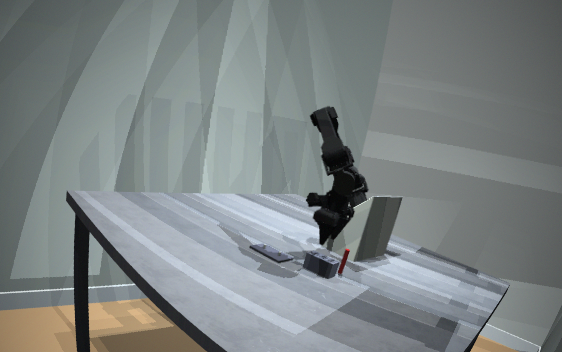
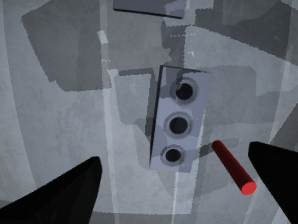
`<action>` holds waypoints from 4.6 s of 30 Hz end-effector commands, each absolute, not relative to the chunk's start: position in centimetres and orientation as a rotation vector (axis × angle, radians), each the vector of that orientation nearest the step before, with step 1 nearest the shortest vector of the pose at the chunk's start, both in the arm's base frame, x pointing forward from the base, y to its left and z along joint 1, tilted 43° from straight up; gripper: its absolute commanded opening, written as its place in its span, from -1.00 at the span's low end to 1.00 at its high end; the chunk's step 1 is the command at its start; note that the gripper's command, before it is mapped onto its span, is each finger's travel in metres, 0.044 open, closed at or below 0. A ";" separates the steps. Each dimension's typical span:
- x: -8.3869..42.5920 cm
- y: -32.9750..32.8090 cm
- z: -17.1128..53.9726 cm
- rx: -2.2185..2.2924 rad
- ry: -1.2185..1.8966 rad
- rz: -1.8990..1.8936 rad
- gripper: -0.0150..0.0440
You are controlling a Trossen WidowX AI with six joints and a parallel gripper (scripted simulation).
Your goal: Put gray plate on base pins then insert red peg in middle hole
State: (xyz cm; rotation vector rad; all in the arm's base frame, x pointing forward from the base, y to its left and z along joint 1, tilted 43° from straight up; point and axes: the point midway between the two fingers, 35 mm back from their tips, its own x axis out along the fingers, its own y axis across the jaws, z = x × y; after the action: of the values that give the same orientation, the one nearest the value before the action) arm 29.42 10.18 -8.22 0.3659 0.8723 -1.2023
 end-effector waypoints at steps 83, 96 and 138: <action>30.6 5.0 -13.9 0.342 0.878 -1.158 -0.49; 31.6 7.7 -11.7 0.346 0.882 -1.172 -0.49; 33.7 10.2 -4.5 0.390 0.861 -1.227 -0.49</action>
State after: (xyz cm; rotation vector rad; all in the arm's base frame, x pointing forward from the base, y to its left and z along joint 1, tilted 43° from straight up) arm 33.54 11.32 -4.59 0.3929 0.8633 -1.2204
